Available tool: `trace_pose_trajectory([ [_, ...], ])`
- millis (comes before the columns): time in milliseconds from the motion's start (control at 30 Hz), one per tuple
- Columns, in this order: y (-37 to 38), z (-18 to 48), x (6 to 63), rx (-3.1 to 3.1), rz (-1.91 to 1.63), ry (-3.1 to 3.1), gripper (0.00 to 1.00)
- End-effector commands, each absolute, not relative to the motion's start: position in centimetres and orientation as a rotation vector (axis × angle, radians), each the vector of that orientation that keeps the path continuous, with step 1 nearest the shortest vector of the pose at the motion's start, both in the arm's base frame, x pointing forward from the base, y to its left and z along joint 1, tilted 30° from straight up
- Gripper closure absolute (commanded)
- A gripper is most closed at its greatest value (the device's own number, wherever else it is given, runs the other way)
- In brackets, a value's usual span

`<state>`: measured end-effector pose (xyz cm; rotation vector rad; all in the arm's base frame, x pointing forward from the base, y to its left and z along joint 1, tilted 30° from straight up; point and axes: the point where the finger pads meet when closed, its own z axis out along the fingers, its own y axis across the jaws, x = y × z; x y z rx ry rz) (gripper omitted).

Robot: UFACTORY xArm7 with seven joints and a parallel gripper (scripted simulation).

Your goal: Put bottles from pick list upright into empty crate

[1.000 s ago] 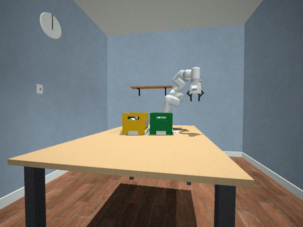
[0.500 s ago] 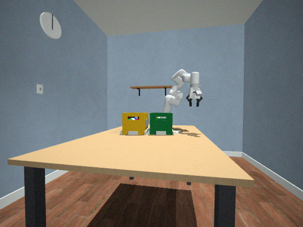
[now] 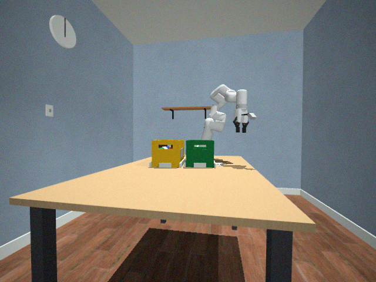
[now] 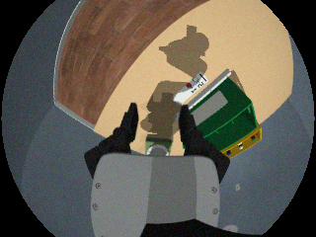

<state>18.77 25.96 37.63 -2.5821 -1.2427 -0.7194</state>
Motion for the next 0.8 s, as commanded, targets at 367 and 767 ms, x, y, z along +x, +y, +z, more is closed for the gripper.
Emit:
trace_pose_trajectory([
  [367,25.98,37.79,18.77,-2.325,-0.792,-1.821,0.35],
  [767,25.98,37.80,18.77,-1.983,-0.829,-2.319,0.35],
])
